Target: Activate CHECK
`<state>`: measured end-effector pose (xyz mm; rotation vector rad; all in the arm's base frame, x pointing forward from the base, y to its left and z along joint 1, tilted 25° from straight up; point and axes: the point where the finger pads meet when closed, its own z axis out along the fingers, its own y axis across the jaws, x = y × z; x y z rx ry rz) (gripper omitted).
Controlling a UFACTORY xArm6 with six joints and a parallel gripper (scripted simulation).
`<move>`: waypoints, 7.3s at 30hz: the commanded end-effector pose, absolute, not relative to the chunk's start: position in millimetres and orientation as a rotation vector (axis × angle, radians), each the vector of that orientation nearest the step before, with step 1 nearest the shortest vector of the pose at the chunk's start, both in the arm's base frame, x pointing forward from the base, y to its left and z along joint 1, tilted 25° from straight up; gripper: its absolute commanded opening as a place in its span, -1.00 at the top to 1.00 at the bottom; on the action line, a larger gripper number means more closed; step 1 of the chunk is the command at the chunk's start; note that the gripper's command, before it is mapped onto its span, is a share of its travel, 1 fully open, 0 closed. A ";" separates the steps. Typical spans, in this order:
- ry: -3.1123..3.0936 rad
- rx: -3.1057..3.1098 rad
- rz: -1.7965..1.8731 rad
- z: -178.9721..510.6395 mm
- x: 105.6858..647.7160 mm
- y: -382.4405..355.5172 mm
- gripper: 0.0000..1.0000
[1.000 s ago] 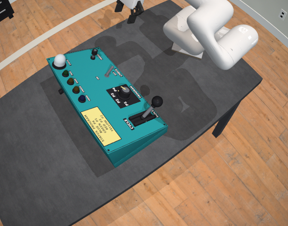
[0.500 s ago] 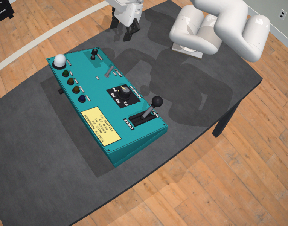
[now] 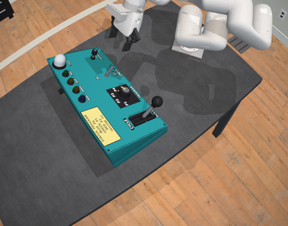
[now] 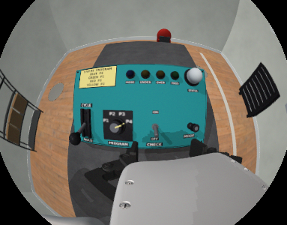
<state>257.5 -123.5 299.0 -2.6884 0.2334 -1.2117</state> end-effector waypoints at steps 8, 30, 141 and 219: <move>0.235 -2.692 -1.214 300.1 258.4 -123.7 -0.52; 0.235 -2.692 -1.214 300.1 258.4 -123.7 -0.52; 0.020 -2.391 -1.135 186.3 313.4 -103.0 1.00; 0.020 -2.391 -1.135 194.6 322.1 -106.1 1.00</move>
